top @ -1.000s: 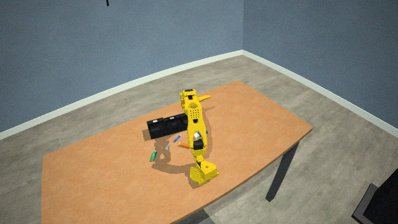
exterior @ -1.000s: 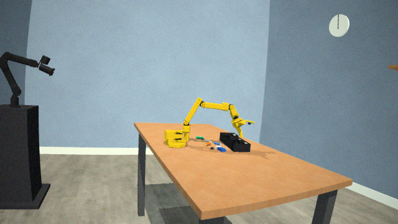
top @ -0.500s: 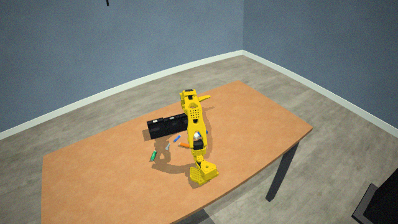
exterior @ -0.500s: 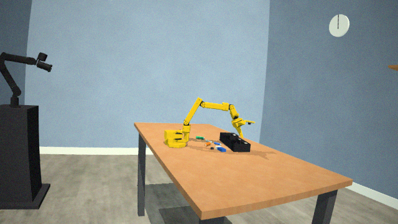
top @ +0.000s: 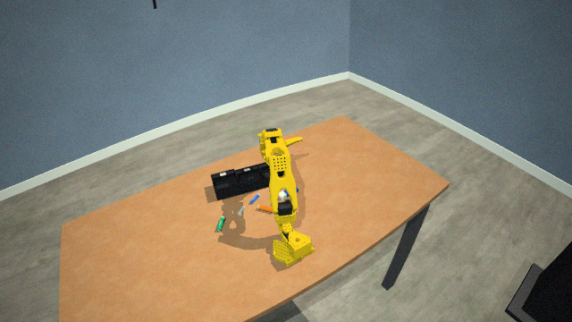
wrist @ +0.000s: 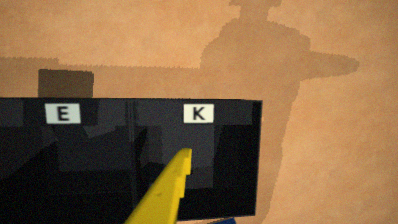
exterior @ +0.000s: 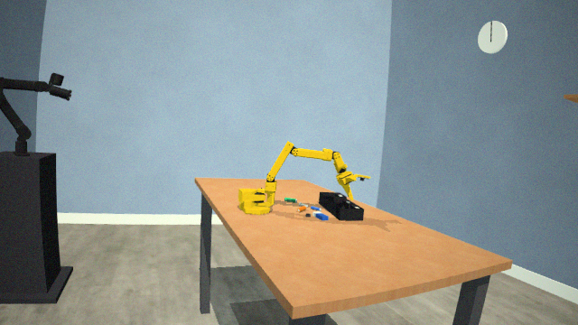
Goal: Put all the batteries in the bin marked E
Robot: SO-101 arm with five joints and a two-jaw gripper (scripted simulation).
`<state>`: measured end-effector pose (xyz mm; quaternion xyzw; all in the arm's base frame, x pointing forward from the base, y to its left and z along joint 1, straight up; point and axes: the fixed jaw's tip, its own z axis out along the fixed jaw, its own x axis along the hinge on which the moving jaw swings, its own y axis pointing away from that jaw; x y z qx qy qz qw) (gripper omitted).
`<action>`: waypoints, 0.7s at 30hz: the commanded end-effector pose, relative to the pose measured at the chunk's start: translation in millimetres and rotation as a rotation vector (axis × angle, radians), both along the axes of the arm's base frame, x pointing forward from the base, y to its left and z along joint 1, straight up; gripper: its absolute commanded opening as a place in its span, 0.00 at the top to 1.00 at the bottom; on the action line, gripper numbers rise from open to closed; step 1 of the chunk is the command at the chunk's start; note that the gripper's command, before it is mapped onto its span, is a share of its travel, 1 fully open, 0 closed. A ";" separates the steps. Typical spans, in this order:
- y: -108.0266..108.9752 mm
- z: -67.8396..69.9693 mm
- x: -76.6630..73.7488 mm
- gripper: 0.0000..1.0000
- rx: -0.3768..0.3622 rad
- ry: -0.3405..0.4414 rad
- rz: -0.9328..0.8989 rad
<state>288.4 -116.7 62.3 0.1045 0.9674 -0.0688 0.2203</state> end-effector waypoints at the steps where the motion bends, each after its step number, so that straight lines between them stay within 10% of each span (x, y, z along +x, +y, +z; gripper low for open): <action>1: -4.6 14.8 6.3 0.00 -0.030 -0.061 0.002; 21: 30.4 14.7 16.5 0.00 0.020 -0.131 -0.001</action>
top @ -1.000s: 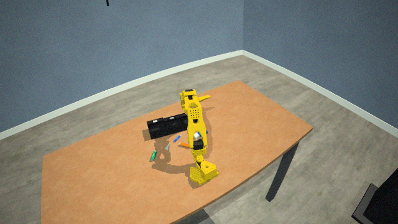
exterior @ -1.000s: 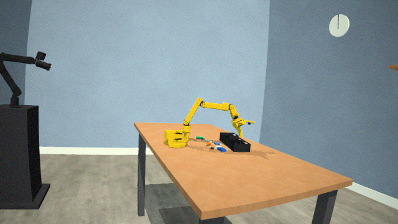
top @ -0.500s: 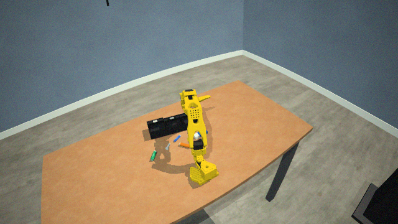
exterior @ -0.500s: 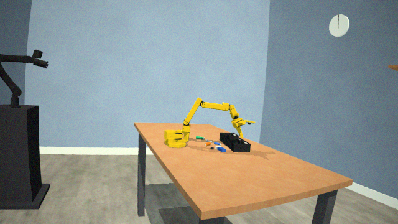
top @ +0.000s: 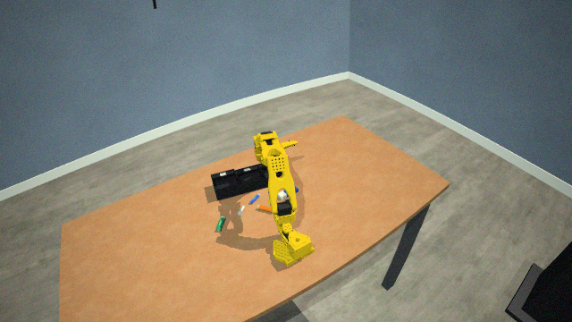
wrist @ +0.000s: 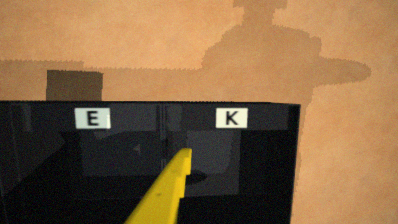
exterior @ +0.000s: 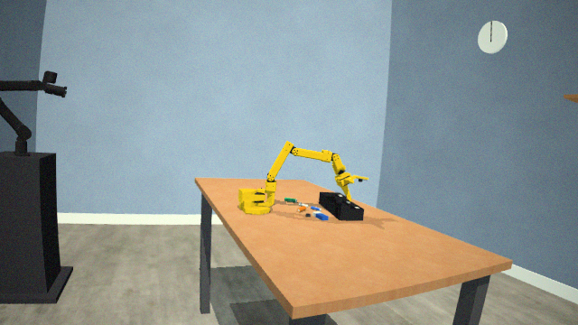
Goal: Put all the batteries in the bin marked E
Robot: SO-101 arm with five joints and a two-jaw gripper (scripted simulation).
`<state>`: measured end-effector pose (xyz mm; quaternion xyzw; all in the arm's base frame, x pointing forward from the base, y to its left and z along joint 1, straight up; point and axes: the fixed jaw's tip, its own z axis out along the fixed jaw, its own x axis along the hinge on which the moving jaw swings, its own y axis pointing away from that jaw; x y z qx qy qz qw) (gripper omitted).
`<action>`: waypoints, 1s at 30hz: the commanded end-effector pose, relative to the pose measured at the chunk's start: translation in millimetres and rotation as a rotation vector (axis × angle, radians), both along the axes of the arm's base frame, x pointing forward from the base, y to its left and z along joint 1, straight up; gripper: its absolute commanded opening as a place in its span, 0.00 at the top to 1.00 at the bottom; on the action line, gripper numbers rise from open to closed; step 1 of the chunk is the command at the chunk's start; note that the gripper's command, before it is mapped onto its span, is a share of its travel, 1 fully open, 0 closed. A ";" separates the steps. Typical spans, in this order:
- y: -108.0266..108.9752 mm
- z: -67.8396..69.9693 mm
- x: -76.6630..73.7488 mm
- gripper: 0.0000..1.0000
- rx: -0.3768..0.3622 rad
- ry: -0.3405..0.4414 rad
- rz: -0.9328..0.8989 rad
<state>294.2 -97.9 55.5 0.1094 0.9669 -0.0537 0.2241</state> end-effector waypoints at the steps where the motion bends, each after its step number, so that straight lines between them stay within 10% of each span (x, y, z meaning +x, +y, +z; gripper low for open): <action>1: 16.7 21.4 11.6 0.00 -0.003 -0.129 -0.001; 30: 57.7 20.5 14.9 0.00 0.072 -0.201 -0.001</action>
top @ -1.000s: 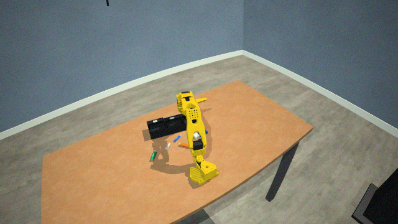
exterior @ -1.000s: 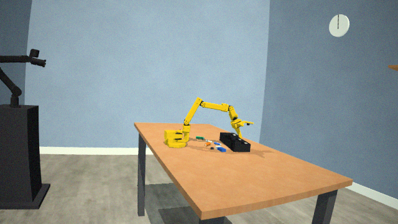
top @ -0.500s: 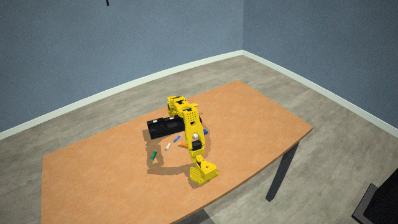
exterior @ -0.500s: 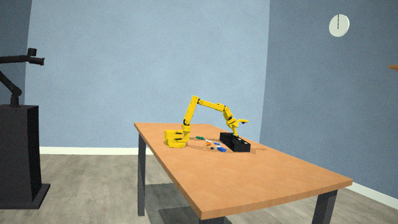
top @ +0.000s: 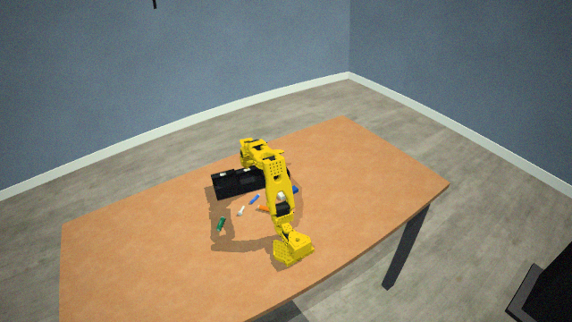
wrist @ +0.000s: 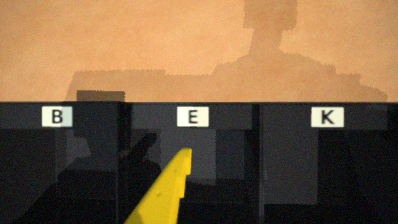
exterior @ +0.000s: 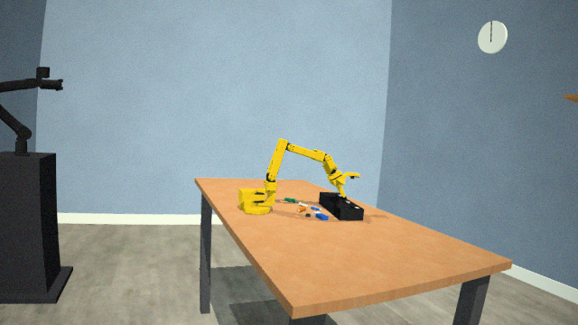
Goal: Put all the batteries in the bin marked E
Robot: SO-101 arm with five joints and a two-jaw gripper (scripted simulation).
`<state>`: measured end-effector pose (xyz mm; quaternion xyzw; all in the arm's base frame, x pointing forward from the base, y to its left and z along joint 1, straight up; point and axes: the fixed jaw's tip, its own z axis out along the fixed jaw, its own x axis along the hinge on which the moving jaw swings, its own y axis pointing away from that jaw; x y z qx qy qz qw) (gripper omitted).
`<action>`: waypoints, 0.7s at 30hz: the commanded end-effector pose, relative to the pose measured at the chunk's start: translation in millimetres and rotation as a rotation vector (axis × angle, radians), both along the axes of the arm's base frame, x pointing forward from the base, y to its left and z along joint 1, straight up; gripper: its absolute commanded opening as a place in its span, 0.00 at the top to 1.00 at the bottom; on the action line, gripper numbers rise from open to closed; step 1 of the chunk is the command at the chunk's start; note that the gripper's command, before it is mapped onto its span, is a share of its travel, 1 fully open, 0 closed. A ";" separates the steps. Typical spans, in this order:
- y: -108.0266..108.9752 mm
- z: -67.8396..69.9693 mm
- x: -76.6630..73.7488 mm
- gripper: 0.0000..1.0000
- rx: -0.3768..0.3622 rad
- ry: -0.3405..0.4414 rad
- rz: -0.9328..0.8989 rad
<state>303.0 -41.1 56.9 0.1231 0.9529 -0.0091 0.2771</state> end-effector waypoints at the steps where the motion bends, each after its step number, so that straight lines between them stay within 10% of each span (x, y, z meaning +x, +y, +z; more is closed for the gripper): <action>1: 0.9 19.2 6.2 0.00 -0.007 -0.081 -0.001; 21: 5.0 22.7 3.2 0.00 0.001 -0.092 -0.002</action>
